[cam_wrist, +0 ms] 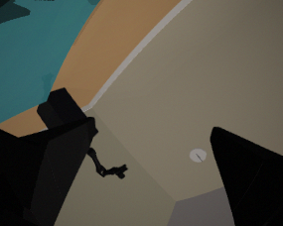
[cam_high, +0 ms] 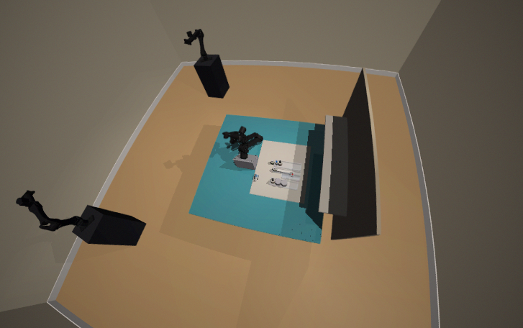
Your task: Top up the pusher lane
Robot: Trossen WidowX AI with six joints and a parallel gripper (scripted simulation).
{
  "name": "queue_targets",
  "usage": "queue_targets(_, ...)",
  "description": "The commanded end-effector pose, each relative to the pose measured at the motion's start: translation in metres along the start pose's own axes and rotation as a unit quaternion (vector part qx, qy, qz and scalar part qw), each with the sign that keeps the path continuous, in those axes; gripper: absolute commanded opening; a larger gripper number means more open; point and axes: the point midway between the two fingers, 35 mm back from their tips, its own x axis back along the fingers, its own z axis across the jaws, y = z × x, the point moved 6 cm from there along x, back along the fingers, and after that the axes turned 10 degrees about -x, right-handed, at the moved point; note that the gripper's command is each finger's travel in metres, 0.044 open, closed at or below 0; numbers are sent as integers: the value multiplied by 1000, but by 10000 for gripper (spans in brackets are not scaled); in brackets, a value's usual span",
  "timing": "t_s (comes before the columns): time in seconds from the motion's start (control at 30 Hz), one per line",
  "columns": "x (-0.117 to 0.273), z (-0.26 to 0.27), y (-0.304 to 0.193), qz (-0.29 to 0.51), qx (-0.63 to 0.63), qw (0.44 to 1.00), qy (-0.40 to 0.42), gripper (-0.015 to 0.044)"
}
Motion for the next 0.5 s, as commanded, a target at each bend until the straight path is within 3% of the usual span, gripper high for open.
queue_targets(0.0,0,-2,0,0,8,1000,-6,426)
queue_targets(0.1,7,-26,-2,8,115,990,-84,440)
queue_targets(0.23,26,-67,-1,41,287,932,-219,440)
queue_targets(0.47,85,-123,12,159,521,721,-428,440)
